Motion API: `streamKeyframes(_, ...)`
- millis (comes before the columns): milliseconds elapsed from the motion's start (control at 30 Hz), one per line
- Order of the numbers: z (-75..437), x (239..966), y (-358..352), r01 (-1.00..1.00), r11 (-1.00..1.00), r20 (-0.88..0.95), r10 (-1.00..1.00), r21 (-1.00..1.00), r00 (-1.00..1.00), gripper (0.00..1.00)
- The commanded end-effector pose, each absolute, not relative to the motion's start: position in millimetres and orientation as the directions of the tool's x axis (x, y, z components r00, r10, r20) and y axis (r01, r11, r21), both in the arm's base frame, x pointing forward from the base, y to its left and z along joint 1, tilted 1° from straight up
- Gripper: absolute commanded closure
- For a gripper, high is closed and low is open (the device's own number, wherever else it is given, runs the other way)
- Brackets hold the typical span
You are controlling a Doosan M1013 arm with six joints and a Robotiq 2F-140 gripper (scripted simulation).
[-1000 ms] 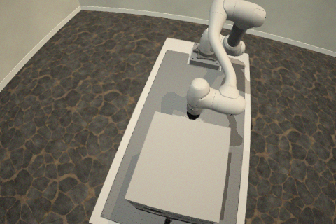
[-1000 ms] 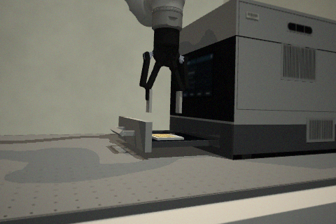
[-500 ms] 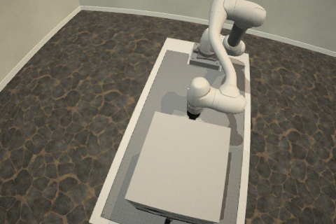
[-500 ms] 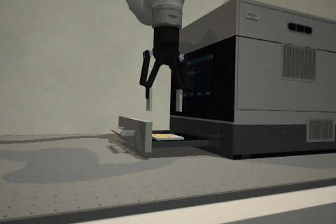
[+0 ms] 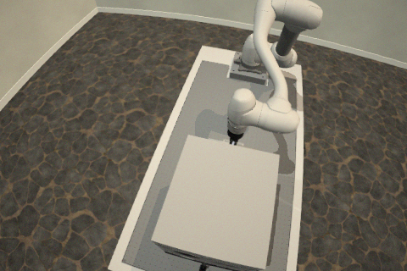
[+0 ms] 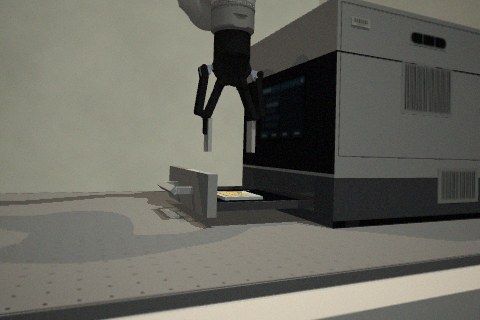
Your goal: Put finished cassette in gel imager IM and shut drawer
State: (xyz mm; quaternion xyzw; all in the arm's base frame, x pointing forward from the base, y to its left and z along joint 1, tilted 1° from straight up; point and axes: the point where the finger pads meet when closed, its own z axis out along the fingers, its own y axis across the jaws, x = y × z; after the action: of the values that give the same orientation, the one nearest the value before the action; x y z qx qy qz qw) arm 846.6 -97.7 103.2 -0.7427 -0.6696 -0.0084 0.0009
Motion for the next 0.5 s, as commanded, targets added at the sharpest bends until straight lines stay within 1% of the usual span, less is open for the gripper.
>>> streamKeyframes(0, 103.9, 837.8, -97.8, 0.995, -0.103, 0.012, 0.995, 0.002, 0.103, 0.38)
streamKeyframes(467, 112.7, 822.9, -96.4, 0.995, -0.103, 0.012, 0.995, 0.002, 0.103, 0.38)
